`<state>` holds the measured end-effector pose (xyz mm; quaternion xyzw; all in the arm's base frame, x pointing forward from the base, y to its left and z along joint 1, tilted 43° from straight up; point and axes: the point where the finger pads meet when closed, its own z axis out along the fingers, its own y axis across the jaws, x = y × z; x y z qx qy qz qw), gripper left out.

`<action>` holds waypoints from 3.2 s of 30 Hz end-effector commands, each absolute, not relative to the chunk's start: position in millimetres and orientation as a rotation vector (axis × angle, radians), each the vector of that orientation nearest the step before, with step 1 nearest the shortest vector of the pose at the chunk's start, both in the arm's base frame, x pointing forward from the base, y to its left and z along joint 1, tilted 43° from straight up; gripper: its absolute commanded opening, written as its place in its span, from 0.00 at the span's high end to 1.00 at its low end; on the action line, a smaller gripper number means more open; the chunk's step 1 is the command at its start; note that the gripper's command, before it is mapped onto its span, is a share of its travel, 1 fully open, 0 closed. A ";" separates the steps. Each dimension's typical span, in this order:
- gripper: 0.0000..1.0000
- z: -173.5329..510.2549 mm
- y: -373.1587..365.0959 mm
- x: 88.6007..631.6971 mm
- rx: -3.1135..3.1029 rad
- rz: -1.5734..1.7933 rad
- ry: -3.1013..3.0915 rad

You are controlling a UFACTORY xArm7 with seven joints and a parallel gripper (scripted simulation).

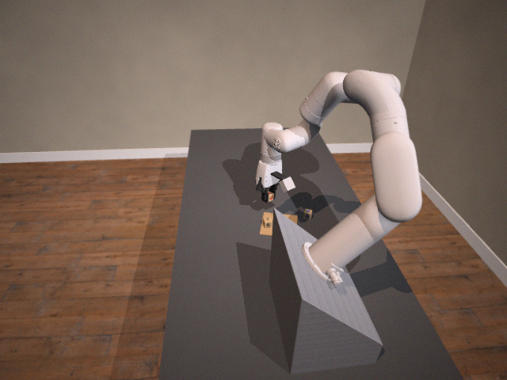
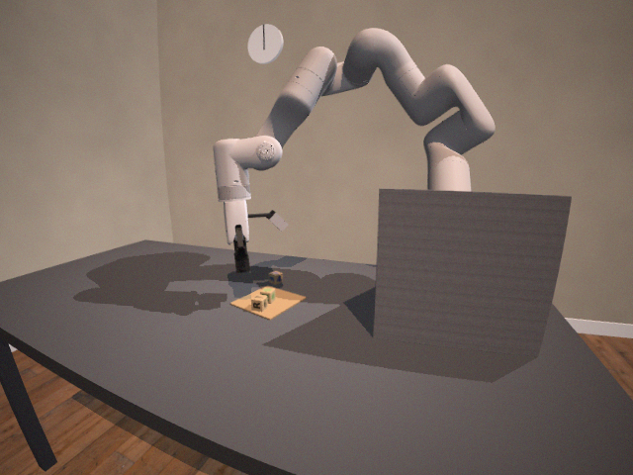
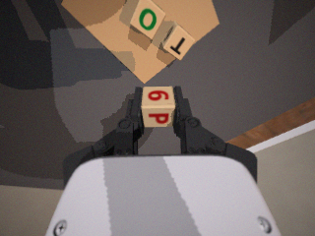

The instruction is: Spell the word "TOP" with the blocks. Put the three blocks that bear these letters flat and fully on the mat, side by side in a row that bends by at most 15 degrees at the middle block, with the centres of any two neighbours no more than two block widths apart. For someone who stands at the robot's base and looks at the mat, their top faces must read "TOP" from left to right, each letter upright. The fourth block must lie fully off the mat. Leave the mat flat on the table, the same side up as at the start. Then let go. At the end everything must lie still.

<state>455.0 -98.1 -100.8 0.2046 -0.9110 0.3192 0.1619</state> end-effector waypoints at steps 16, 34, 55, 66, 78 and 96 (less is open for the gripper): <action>0.73 -84.3 -109.1 443.3 -0.111 1.055 -2.812; 0.73 -69.7 -119.9 431.5 -0.795 1.132 -2.862; 0.73 -52.4 -132.4 417.5 -1.646 1.150 -2.727; 0.73 -43.6 -138.5 410.5 -2.075 1.120 -2.572; 0.73 -34.4 -144.9 402.9 -2.514 1.054 -2.338; 0.73 -32.6 -146.2 401.4 -2.602 1.037 -2.281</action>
